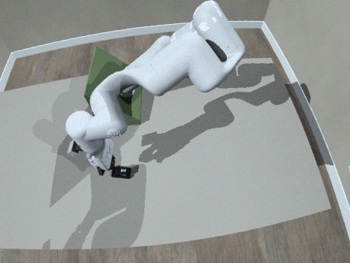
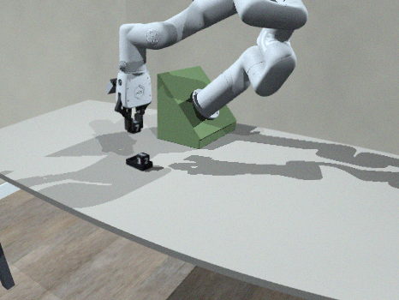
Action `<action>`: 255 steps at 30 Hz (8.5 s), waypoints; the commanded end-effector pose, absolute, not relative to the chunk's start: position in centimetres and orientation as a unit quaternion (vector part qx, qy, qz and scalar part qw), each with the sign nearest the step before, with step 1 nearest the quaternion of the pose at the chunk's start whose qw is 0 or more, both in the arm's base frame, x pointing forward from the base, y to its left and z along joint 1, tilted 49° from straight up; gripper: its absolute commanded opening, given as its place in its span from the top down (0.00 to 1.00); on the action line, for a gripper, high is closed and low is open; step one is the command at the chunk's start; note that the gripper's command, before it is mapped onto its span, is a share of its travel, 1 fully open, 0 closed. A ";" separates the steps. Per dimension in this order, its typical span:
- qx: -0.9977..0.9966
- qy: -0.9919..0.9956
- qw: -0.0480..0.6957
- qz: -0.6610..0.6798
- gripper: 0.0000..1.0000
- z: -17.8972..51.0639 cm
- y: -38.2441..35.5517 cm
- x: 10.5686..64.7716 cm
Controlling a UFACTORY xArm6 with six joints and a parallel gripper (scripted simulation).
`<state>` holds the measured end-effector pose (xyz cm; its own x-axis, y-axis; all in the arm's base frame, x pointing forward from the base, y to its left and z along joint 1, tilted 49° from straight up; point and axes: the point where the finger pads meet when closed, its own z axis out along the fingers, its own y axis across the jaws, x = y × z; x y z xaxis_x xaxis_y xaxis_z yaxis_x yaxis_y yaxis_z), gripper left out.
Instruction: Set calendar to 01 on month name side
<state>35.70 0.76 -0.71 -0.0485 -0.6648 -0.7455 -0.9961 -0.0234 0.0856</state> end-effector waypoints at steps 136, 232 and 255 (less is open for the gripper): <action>-0.640 0.650 0.259 0.319 0.73 -6.0 6.8 35.3; -0.640 0.650 0.259 0.319 0.73 -6.7 7.6 35.2; -0.640 0.650 0.259 0.319 0.73 -6.7 7.6 35.2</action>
